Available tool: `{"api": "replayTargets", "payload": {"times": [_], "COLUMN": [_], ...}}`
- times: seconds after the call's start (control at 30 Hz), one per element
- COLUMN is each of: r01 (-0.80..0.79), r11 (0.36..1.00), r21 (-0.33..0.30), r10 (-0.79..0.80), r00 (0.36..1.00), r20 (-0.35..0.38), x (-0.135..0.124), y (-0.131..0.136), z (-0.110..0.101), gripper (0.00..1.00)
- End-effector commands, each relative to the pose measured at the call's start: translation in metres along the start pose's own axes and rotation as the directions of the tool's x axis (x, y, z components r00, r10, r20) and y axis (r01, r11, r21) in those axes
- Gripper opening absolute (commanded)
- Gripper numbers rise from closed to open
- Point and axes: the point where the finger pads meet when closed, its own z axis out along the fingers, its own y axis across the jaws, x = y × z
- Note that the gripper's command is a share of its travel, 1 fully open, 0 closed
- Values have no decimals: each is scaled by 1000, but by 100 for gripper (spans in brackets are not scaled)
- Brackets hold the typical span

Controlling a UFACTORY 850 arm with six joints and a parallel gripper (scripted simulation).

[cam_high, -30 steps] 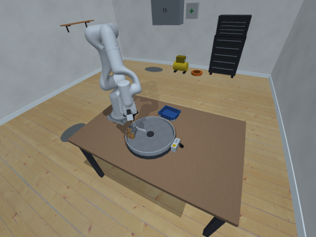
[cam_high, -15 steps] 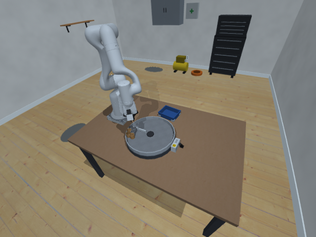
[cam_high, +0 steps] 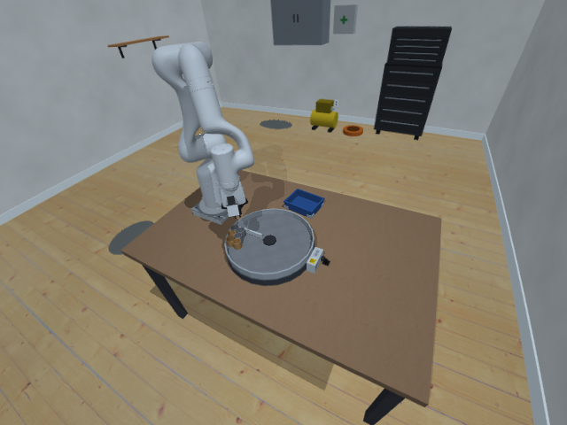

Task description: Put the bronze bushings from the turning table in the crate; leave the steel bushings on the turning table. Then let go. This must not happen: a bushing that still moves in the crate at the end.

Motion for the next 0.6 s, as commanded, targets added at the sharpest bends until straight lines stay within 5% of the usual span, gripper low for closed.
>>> {"api": "replayTargets", "payload": {"times": [0.0, 0.17, 0.2, 0.57], "r01": [0, 0, 0, 0], "r11": [1000, 1000, 1000, 1000], "r21": [0, 0, 0, -2], "r10": [0, 0, 0, 0], "r00": [1000, 1000, 1000, 1000], "r20": [-2, -2, -2, -2], "x": [1, 1, 1, 56], "y": [0, 0, 0, 31], "z": [-1, -1, 0, 77], "gripper": [15, 15, 47, 47]}}
